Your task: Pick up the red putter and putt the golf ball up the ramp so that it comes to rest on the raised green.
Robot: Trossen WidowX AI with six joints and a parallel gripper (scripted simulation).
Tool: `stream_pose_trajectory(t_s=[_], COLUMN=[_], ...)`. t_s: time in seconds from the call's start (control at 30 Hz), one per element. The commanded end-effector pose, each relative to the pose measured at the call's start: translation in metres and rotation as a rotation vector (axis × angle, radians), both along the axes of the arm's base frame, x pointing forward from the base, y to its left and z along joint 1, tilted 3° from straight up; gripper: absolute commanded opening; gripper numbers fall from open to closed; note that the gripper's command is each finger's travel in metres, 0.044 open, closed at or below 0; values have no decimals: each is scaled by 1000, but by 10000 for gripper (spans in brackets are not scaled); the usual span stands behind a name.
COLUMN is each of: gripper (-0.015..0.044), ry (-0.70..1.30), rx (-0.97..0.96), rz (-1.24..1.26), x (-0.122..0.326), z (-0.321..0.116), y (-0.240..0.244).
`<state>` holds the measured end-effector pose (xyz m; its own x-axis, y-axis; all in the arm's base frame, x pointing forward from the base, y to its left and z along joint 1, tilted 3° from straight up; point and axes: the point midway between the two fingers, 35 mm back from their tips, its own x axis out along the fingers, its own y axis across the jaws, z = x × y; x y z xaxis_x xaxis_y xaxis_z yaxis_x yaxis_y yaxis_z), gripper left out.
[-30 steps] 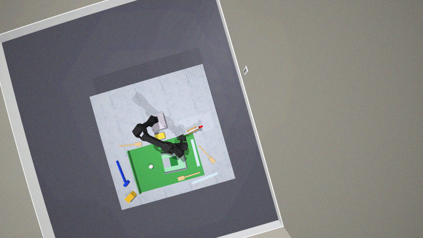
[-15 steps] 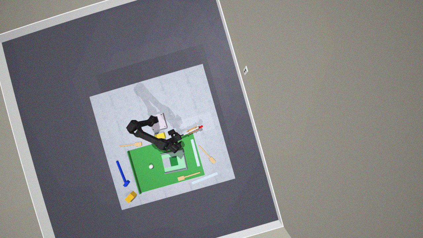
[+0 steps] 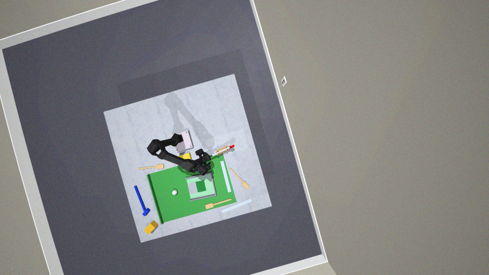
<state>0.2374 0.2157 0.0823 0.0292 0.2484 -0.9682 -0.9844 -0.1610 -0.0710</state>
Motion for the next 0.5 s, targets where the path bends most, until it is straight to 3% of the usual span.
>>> stream_pose_trajectory(t_s=[0.0,0.47], gripper=[440,440], ry=[5,5], rx=[1,1], rz=[7,7], x=[0,1], z=[-14,-29], y=[0,0])
